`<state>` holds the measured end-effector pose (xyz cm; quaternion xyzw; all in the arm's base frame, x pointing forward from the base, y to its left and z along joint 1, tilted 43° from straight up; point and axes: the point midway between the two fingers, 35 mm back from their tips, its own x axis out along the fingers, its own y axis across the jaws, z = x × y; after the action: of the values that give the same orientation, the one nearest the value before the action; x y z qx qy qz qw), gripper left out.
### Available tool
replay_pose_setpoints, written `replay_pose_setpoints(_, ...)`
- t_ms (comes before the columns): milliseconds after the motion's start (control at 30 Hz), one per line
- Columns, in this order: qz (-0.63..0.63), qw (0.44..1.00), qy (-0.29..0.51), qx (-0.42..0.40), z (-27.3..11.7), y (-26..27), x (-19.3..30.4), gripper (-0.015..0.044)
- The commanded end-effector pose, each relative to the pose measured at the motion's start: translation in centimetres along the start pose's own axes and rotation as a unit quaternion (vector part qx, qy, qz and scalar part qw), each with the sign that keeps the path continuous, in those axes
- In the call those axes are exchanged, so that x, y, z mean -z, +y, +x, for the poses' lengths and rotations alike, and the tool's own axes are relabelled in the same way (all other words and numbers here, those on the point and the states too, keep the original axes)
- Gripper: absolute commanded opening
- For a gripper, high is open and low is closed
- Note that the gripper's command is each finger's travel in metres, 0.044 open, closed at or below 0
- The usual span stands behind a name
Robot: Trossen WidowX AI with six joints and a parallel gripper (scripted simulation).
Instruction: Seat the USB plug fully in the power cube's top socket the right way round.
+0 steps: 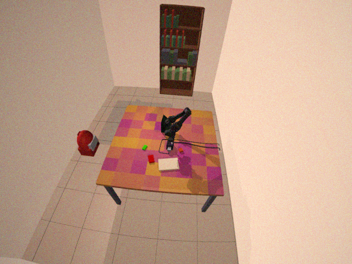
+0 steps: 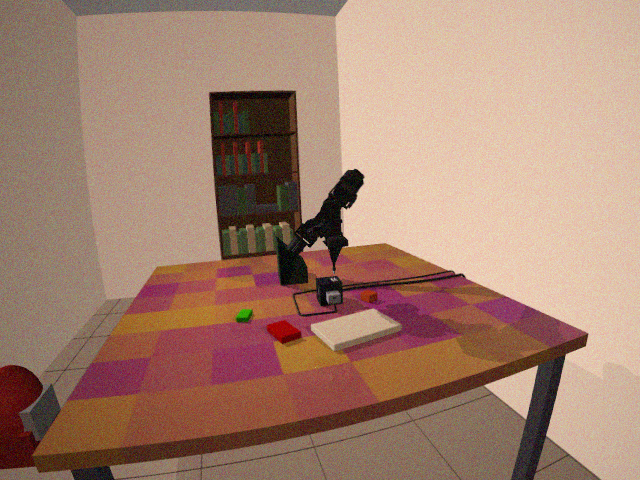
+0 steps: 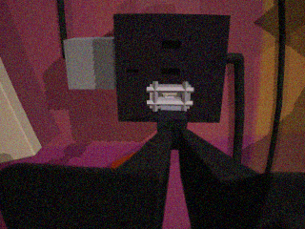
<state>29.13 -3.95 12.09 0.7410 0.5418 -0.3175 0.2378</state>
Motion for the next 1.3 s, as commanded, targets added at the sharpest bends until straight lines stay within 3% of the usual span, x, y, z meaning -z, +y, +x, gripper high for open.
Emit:
replay_pose_setpoints(0,0.005,1.0,0.0,0.001,0.06,-0.06,-0.04,0.0)
replay_pose_setpoints(1267,-0.004,1.0,0.0,0.0,0.42,-0.03,-0.03,0.0)
